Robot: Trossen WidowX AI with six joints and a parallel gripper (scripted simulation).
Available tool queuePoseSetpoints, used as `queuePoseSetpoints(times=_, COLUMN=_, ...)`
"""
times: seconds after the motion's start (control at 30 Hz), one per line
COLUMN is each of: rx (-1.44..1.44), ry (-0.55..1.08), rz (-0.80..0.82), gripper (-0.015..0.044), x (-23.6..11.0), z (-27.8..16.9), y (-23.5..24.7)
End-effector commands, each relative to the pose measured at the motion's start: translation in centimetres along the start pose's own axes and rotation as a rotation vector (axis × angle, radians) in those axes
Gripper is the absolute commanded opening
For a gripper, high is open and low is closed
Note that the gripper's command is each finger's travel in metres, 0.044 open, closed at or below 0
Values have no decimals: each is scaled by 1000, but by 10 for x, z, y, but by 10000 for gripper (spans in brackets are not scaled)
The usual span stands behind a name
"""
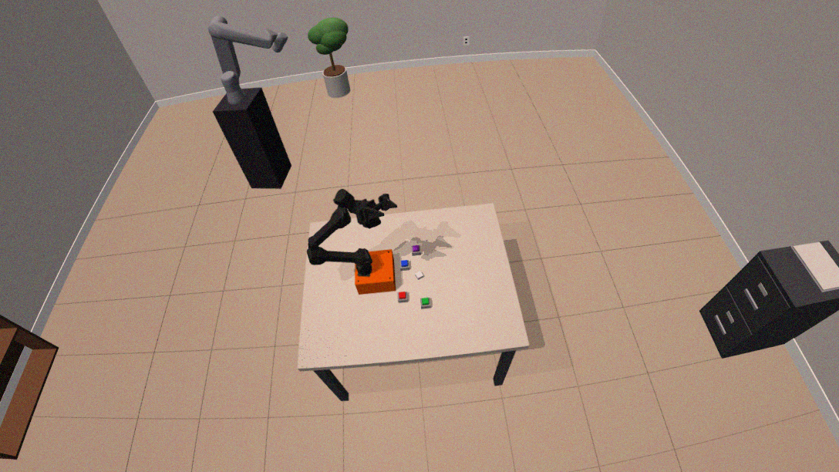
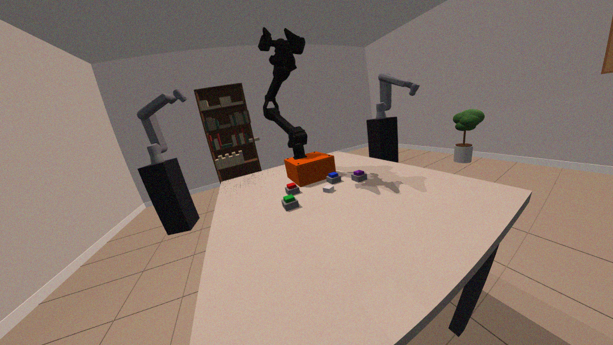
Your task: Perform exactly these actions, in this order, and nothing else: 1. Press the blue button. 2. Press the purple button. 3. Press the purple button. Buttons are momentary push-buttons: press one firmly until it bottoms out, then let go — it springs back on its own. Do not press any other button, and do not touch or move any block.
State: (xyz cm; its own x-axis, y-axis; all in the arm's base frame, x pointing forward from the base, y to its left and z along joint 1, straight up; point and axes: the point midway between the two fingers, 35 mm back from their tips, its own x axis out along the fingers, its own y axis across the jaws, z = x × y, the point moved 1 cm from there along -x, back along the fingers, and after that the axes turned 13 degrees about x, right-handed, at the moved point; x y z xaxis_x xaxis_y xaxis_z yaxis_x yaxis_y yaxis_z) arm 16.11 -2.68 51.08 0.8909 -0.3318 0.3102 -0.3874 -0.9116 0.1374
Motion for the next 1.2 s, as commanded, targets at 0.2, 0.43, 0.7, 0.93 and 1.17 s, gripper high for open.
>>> queuePoseSetpoints(times=0.2, rx=-618, ry=-118, rz=-290, gripper=400, x=21, z=65, y=-86)
queuePoseSetpoints(times=0.43, rx=-1272, ry=-156, rz=-740, gripper=400, x=12, z=163, y=-164)
queuePoseSetpoints(times=0.7, rx=-1797, ry=-39, rz=-1345, gripper=400, x=-35, z=268, y=-207)
queuePoseSetpoints(times=0.93, rx=-2017, ry=256, rz=-2005, gripper=400, x=-102, z=346, y=-209)
queuePoseSetpoints(times=1.17, rx=-1915, ry=624, rz=-2532, gripper=400, x=-160, z=385, y=-191)
